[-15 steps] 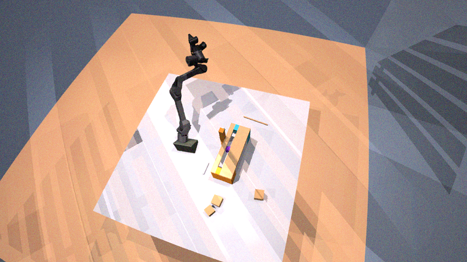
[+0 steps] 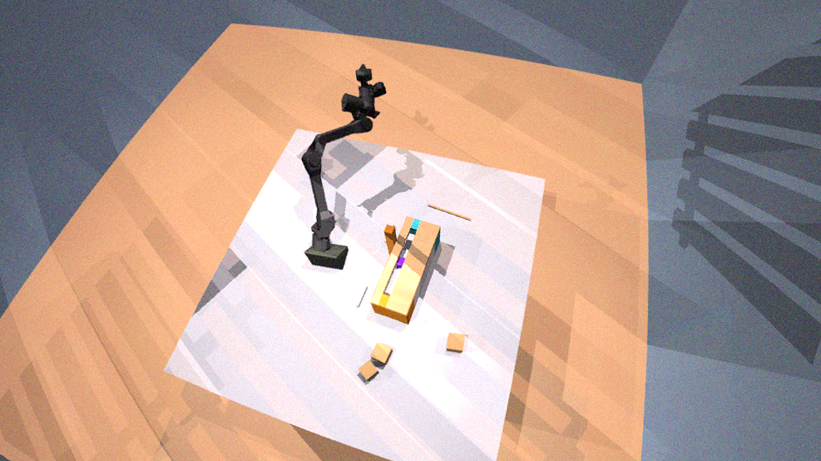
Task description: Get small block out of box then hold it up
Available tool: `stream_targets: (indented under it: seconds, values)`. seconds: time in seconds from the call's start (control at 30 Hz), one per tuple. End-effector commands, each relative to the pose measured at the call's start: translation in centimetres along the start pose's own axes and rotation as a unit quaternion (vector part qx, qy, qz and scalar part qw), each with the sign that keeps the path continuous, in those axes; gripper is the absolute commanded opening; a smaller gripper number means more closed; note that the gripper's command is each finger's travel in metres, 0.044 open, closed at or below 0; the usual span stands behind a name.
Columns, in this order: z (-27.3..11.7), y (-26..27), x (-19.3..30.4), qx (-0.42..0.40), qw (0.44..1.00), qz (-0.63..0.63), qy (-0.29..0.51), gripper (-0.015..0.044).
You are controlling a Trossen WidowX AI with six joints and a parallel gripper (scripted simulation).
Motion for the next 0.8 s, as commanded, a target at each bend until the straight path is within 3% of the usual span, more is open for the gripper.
stream_targets:
  seconds: [0.0,0.4,0.77]
  values:
    - [-2.0,-4.0,-5.2,0.073,0.994,-0.020,-0.083,0.0400]
    - [-11.3,-9.3,-16.3,0.258,0.925,-0.090,-0.263,0.0400]
    - [-24.5,-11.1,-23.4,0.415,0.812,-0.100,-0.399,0.0400]
Point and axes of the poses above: the point midway between the two fingers, 35 mm back from their tips, its own z axis out along the fingers, its own y axis across the jaws, x = y × z, the point moved 4 cm from there along -z, back along the fingers, and after that the axes turned 12 degrees about -z, right-handed, at the moved point
